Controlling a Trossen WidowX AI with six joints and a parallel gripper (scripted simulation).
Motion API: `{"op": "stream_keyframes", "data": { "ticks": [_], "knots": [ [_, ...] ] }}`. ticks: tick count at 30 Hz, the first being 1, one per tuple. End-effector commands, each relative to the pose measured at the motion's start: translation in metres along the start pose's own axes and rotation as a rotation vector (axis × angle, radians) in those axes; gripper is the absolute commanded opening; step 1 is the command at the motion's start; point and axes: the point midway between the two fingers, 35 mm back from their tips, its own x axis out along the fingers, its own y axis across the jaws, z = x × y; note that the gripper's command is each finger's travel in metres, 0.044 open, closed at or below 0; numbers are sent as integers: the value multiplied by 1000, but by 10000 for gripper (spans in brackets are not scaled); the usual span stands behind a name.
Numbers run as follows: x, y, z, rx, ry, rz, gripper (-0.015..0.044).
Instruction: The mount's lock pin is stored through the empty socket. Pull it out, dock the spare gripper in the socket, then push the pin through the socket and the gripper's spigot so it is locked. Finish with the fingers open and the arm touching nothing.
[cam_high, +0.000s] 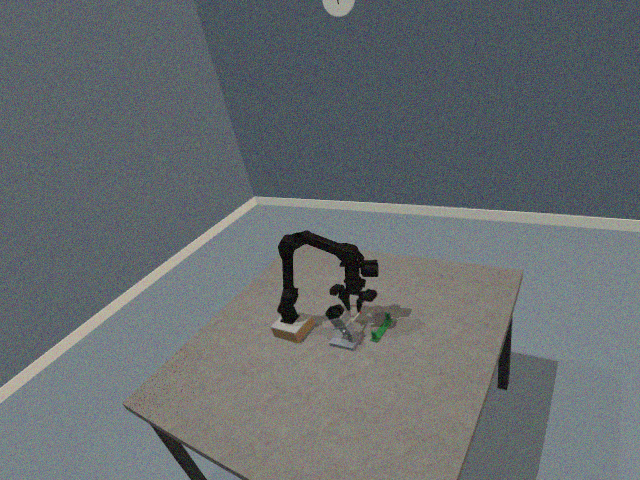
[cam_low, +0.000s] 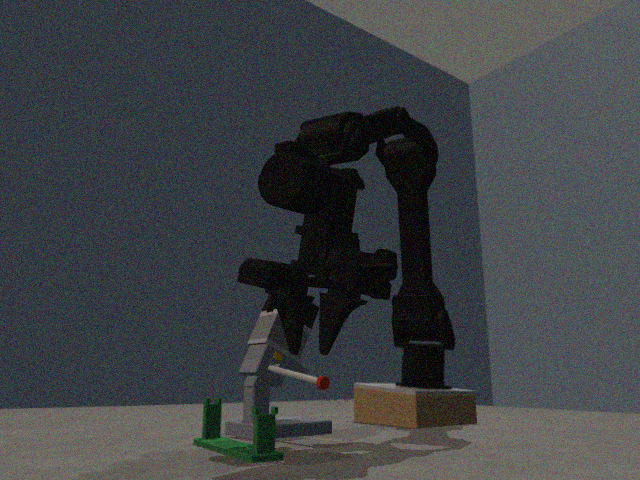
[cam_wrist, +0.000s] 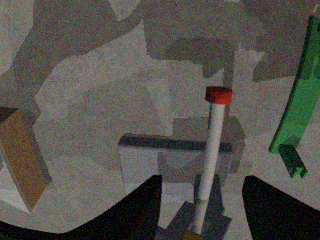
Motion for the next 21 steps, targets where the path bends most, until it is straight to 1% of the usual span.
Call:
{"op": "stream_keyframes", "data": {
  "ticks": [1,14,15,21],
  "knots": [
    [-10,0,4,1,-1,0,200],
    [-38,1,16,-11,5,2,200],
    [-30,1,13,-13,6,2,226],
    [-30,1,13,-13,6,2,384]
  ]
}}
